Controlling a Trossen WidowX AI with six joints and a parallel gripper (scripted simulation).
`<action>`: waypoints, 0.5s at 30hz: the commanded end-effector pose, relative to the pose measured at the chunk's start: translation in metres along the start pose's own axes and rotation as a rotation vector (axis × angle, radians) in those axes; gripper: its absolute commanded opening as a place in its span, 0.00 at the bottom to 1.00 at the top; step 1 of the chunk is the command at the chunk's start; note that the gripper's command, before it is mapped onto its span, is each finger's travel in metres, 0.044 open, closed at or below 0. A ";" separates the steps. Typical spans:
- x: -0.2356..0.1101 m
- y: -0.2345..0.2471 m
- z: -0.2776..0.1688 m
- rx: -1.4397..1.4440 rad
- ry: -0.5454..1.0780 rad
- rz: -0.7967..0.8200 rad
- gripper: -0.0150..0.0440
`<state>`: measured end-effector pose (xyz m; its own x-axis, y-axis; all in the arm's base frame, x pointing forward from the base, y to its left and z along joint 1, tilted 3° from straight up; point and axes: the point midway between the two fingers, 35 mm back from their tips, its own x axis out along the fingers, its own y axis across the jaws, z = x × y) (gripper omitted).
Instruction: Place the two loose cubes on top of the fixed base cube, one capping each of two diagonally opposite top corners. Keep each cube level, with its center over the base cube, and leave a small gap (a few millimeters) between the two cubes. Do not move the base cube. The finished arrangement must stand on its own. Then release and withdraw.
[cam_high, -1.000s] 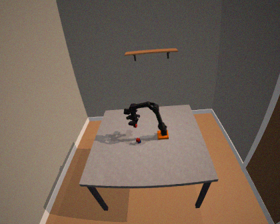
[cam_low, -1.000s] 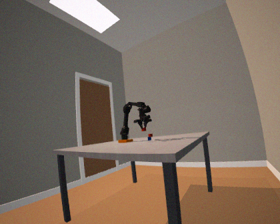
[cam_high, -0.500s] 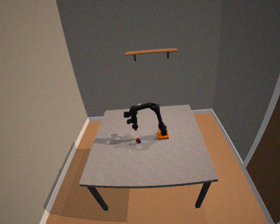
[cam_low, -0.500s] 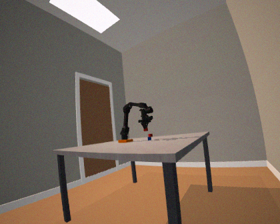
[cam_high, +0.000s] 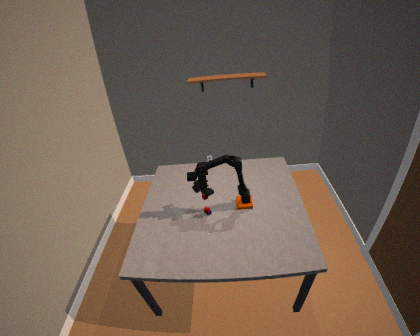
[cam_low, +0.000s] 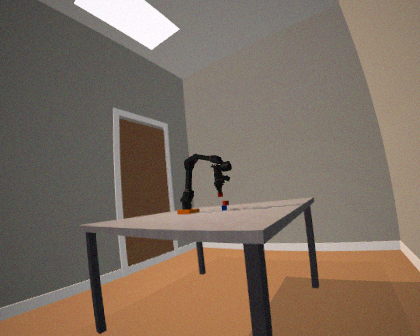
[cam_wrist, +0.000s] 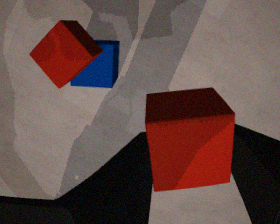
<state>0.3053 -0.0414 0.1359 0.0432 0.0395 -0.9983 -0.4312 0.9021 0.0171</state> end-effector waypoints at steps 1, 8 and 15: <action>0.001 0.011 0.002 -0.122 0.002 0.000 0.43; 0.003 0.031 0.006 -0.365 0.001 0.002 0.43; 0.005 0.049 0.008 -0.583 -0.001 0.004 0.43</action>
<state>0.2941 0.0011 0.1336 0.0420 0.0449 -0.9981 -0.8184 0.5746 -0.0086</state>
